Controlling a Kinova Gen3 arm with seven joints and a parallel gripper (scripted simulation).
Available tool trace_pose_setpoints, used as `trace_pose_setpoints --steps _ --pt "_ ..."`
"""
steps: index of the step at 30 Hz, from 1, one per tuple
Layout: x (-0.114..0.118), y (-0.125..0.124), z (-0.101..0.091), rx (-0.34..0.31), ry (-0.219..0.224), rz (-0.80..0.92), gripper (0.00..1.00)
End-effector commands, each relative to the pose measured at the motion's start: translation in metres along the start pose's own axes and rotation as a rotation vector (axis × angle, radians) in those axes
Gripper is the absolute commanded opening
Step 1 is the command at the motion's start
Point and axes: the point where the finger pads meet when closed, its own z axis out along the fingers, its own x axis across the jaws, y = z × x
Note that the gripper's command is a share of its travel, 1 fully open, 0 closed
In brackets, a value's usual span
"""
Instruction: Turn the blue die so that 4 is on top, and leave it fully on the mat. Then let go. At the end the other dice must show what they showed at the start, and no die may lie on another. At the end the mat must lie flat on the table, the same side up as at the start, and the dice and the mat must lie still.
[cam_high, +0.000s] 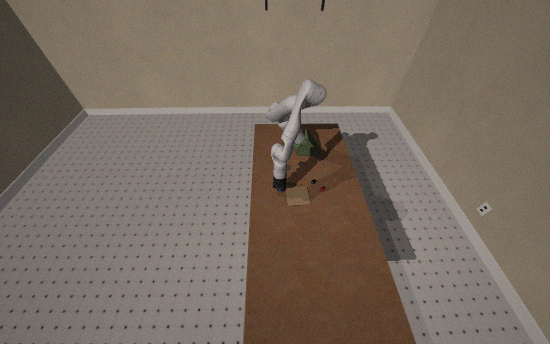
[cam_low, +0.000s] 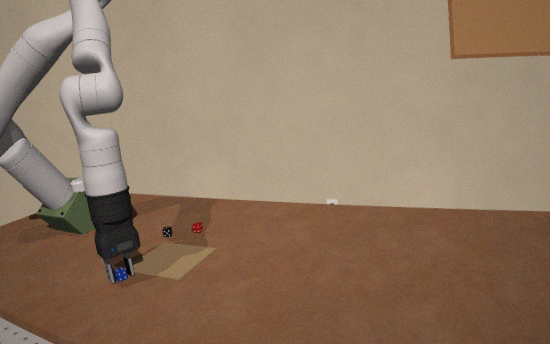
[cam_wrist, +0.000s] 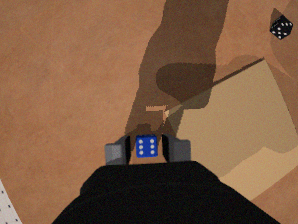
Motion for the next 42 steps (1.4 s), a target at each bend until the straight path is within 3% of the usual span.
trace_pose_setpoints --steps 1,9,10,42 --pt "0.0003 0.0004 -0.0005 -0.001 0.001 0.000 0.70" --pt "0.0003 0.0004 -0.0005 -0.001 0.001 0.000 0.70" --pt "0.0003 0.0004 -0.0005 -0.001 0.001 0.000 0.40" --pt "0.0003 0.0004 -0.0005 -0.001 0.001 0.000 0.40"
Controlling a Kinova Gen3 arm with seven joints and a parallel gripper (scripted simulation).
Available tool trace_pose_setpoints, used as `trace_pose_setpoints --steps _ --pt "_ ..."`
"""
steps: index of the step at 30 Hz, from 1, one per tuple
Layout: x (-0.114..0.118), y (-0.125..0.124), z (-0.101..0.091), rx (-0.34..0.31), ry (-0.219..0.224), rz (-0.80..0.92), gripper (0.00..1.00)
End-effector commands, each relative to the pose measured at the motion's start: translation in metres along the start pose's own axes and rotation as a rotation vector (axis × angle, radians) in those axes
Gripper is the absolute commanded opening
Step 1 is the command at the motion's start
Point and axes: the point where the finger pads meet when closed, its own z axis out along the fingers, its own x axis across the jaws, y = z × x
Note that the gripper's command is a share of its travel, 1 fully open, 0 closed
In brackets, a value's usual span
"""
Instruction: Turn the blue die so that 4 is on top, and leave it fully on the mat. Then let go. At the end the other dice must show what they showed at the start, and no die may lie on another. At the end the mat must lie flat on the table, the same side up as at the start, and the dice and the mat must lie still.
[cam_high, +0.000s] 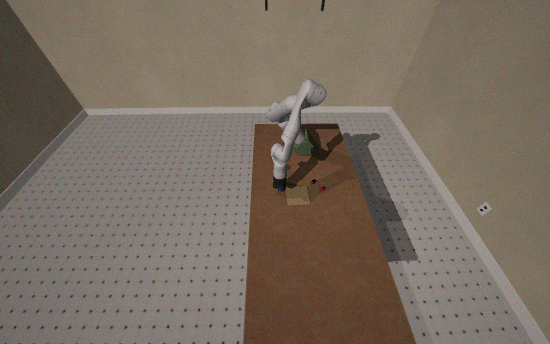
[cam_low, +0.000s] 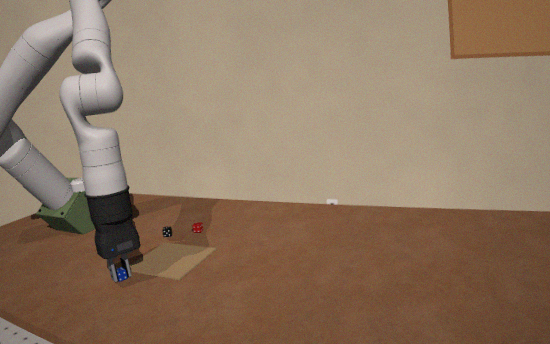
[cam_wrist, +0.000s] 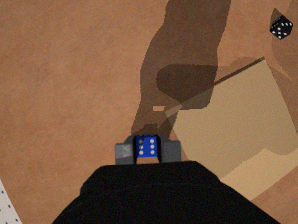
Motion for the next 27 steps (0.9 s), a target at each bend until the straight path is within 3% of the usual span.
trace_pose_setpoints --steps 1,7,13,15,27 --pt "0.000 0.000 0.000 -0.001 0.001 0.000 0.40" --pt "0.000 0.000 -0.006 -0.001 0.001 0.000 0.40" --pt "0.000 0.000 -0.032 -0.001 0.001 0.000 0.40" --pt "0.000 0.000 -0.032 -0.001 0.001 0.000 0.40" --pt "0.000 0.000 -0.095 -0.001 0.001 0.000 0.40"
